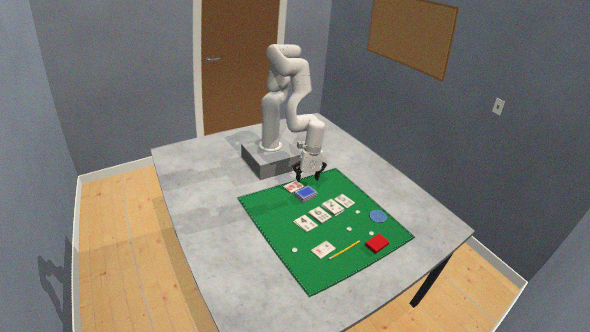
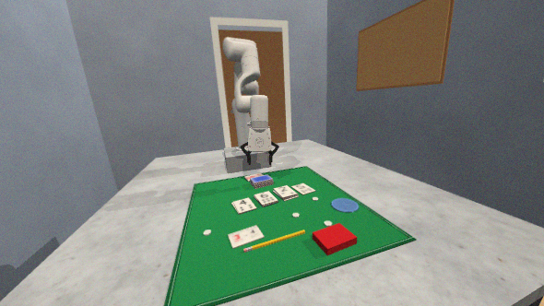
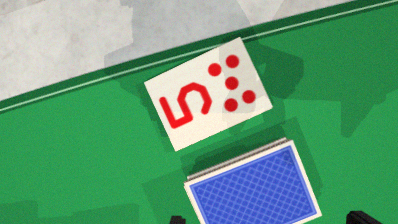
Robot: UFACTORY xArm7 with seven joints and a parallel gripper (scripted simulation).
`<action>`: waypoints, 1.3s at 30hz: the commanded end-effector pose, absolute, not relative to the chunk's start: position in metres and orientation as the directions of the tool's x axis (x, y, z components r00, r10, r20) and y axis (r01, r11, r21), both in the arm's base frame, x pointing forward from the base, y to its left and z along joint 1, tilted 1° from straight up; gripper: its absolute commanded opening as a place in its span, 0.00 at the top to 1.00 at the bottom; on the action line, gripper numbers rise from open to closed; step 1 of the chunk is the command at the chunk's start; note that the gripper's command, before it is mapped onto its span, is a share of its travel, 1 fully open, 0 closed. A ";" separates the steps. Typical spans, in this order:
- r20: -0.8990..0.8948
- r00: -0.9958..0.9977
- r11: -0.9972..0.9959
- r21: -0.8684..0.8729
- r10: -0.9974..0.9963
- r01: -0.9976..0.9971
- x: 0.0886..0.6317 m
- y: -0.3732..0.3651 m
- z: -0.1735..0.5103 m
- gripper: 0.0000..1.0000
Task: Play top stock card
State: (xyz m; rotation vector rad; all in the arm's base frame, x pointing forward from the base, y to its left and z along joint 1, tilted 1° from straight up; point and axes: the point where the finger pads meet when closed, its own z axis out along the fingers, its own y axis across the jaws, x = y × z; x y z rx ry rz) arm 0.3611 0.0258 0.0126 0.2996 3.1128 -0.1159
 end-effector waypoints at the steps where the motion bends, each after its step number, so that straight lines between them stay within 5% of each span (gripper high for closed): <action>1: -0.003 -0.999 0.998 -0.047 -0.039 -0.038 0.363 0.026 0.013 0.00; 20: 0.039 -0.574 0.570 -0.075 -0.818 -0.818 0.363 0.026 0.014 0.00; 36: 0.051 0.005 -0.006 -0.029 -0.999 -1.000 0.363 0.026 0.014 0.00; 37: 0.030 0.124 -0.124 -0.005 -0.992 -0.992 0.363 0.026 0.014 0.13; 39: 0.010 0.182 -0.182 0.011 -0.983 -0.983 0.363 0.026 0.014 0.13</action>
